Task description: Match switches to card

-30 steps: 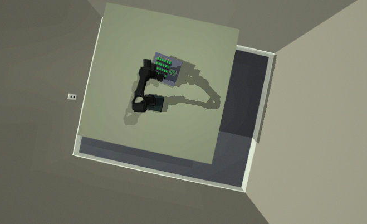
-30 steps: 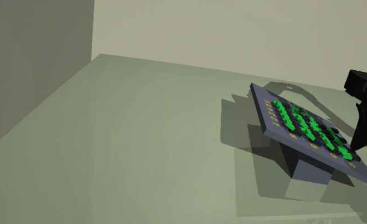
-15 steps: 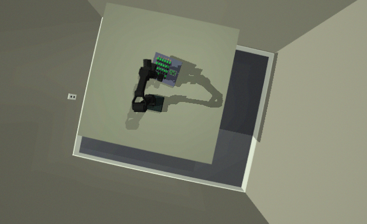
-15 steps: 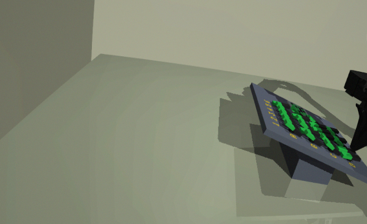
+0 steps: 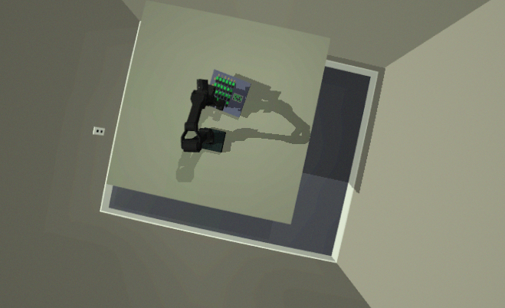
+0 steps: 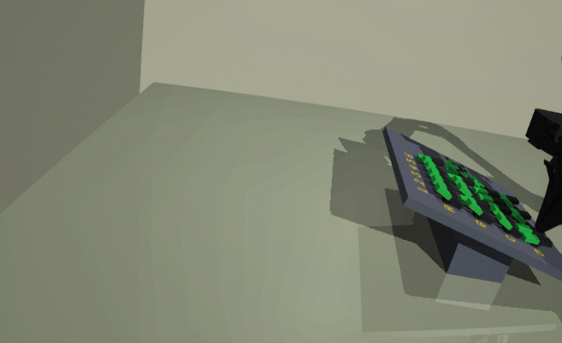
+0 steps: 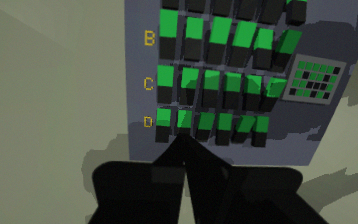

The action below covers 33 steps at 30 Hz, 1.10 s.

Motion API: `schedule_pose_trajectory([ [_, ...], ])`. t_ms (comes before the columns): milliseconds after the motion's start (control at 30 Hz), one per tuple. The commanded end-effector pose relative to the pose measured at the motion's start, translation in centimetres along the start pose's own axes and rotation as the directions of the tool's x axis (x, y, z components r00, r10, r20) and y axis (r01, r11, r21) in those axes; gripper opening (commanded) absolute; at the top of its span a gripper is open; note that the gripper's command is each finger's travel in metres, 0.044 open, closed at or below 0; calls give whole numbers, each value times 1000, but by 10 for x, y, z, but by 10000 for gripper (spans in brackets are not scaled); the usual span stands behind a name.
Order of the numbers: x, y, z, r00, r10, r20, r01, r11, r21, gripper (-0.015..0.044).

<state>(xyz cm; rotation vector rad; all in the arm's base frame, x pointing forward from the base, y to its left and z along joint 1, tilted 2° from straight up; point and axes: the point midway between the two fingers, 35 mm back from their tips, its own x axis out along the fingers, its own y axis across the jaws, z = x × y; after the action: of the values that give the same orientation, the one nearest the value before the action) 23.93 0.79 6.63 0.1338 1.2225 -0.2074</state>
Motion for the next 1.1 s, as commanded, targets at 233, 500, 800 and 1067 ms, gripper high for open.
schedule_pose_trajectory([
  [233,2,0,0,1000,-2,1,2,1000,-3,0],
  [500,3,0,0,1000,-2,1,2,1000,-3,0],
  [800,4,0,0,1000,-2,1,2,1000,-3,0],
  [1067,-49,0,3,1000,-2,-22,2,1000,-2,0],
])
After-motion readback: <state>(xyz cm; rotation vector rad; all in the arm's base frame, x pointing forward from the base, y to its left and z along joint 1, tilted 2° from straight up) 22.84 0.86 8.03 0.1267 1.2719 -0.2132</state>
